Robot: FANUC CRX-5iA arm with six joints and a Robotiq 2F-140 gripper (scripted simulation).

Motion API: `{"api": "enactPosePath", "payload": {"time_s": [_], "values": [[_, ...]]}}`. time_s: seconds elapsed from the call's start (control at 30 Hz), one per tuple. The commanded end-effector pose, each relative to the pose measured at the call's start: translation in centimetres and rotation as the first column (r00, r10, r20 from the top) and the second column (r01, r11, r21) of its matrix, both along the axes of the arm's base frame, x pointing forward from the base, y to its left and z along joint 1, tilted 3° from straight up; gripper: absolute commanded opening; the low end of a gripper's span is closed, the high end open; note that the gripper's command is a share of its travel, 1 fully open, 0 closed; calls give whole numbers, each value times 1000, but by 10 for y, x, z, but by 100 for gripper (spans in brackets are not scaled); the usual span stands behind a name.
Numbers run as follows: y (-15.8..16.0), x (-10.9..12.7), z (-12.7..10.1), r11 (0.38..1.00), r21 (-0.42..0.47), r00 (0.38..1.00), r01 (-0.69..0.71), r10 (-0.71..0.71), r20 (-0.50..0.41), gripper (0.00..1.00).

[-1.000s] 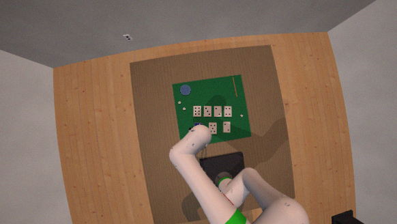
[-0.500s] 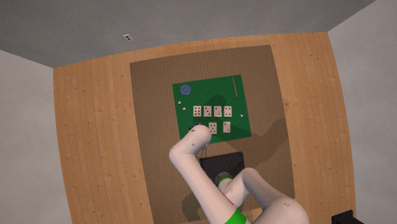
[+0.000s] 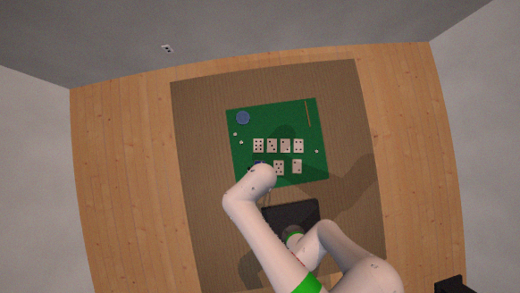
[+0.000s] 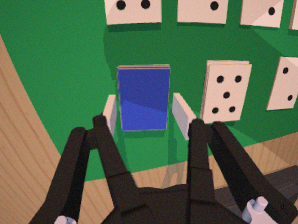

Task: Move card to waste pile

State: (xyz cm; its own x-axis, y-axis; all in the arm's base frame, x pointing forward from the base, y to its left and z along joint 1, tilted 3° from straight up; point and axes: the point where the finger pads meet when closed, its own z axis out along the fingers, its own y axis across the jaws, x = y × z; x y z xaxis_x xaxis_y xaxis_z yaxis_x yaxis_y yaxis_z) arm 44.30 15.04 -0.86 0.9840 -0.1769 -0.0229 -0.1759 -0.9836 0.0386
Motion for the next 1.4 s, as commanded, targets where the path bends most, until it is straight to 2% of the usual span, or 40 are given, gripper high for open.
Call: {"api": "enactPosePath", "payload": {"time_s": [0.0,1.3,1.33,1.37], "values": [[0,0,-1,1000,0,1000,0,0,0,50],[0,0,-4,1000,0,1000,0,0,0,50],[0,0,-4,1000,0,1000,0,0,0,43],[0,0,-4,1000,0,1000,0,0,0,43]]}}
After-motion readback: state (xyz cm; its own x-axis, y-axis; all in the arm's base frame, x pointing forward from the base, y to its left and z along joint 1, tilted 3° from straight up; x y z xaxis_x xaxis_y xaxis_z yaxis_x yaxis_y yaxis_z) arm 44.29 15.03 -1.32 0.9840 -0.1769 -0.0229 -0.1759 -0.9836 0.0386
